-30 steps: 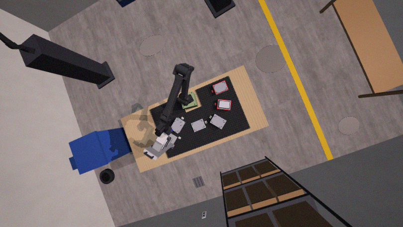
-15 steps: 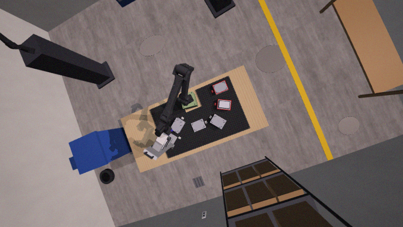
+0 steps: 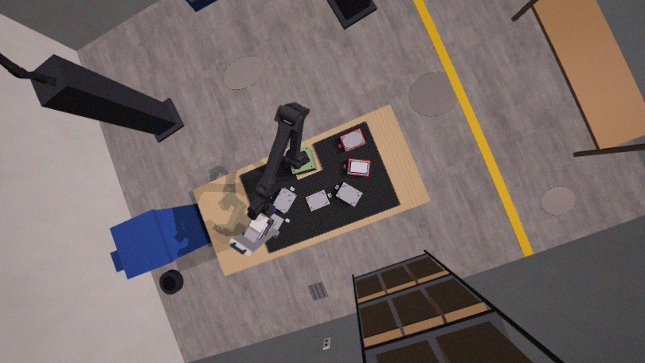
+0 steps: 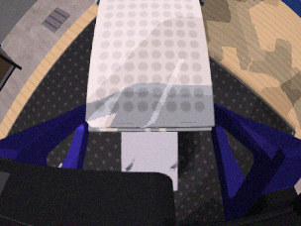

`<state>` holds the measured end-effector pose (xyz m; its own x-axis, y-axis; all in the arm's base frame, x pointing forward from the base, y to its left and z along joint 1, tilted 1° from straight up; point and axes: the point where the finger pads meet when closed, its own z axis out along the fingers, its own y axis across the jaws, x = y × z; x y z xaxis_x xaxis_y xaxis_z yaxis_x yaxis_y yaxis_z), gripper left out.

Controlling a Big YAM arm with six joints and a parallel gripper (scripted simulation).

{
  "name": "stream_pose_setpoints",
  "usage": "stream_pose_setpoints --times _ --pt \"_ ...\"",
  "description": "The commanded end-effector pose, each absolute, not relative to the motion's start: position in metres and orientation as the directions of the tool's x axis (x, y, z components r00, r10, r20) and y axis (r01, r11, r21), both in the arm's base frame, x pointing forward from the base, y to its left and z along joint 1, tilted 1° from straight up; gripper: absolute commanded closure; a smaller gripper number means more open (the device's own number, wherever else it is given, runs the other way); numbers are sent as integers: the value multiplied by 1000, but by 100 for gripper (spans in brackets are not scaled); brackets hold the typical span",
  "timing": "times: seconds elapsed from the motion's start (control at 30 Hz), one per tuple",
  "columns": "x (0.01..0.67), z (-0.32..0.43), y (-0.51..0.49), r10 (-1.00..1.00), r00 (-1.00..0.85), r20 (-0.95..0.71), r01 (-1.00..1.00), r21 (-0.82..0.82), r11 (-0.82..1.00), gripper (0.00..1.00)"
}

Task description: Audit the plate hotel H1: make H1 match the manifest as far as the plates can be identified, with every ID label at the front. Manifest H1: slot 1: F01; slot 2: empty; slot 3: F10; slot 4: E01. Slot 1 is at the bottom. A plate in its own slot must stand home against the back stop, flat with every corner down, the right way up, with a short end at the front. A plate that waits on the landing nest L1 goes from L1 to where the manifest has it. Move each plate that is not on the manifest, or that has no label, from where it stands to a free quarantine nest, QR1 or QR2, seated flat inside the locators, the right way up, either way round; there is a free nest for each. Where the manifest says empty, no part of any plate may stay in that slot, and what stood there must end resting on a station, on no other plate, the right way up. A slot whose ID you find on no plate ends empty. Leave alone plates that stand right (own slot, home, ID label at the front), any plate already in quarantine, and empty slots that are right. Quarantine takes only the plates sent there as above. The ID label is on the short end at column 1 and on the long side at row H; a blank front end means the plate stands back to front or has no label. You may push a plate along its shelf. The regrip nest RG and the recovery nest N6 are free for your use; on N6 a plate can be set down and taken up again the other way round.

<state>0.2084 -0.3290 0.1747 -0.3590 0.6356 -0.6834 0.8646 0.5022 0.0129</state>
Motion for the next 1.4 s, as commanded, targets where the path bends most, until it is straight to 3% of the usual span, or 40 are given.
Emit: stream_pose_setpoints --times 0.0,1.37 --pt "223 224 -359 566 -321 -759 863 11 505 14" --pt "235 215 -380 566 -322 -759 863 11 505 14"
